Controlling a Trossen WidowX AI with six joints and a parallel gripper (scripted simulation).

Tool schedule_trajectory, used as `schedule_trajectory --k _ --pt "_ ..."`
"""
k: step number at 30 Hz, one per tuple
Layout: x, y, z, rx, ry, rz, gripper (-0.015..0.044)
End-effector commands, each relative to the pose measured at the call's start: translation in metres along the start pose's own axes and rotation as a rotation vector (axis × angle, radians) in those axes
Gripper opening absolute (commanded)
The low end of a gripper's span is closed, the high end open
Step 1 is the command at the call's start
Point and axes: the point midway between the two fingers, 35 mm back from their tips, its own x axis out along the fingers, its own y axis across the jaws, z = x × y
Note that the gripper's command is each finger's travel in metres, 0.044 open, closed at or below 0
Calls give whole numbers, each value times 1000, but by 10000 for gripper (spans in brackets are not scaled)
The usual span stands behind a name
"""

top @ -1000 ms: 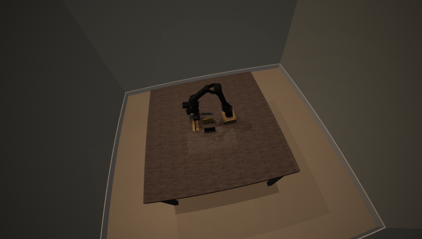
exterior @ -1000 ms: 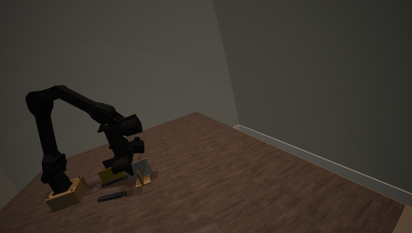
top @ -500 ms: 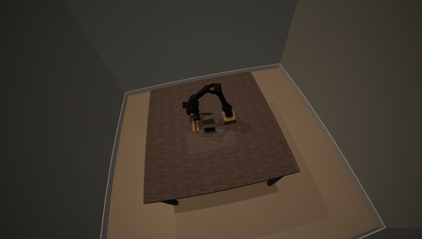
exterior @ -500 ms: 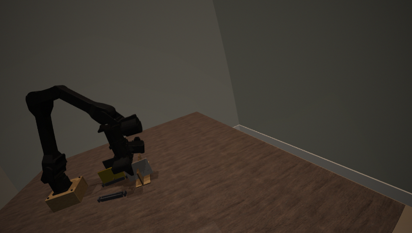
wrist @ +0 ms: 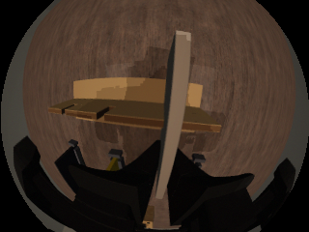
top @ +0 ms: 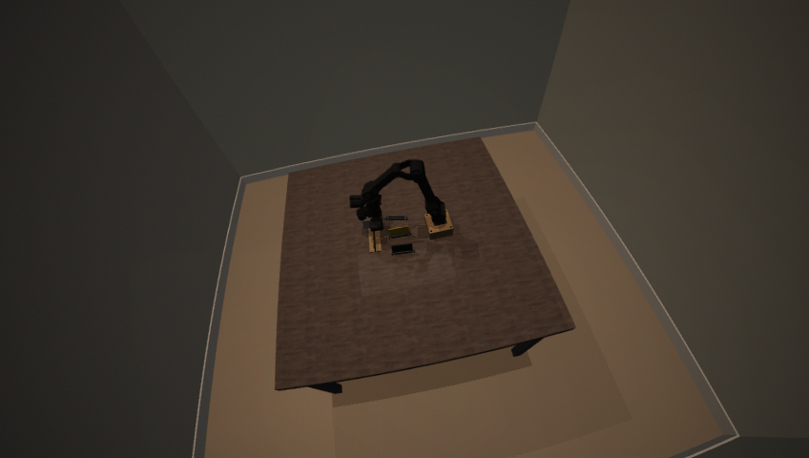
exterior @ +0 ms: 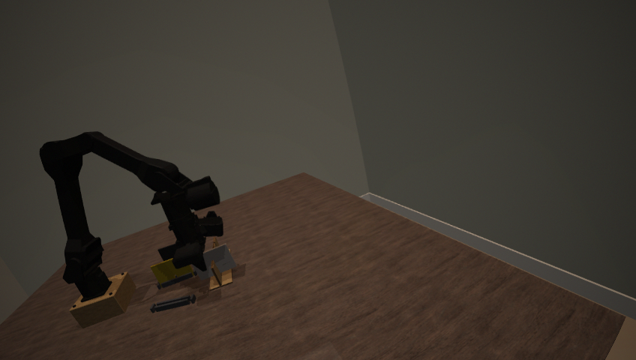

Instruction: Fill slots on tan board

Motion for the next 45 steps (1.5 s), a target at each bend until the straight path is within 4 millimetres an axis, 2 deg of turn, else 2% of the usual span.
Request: schedule_trajectory --k 1,45 --pt "0 0 0 6 0 1 0" --pt "-1 0 0 -11 0 1 0"
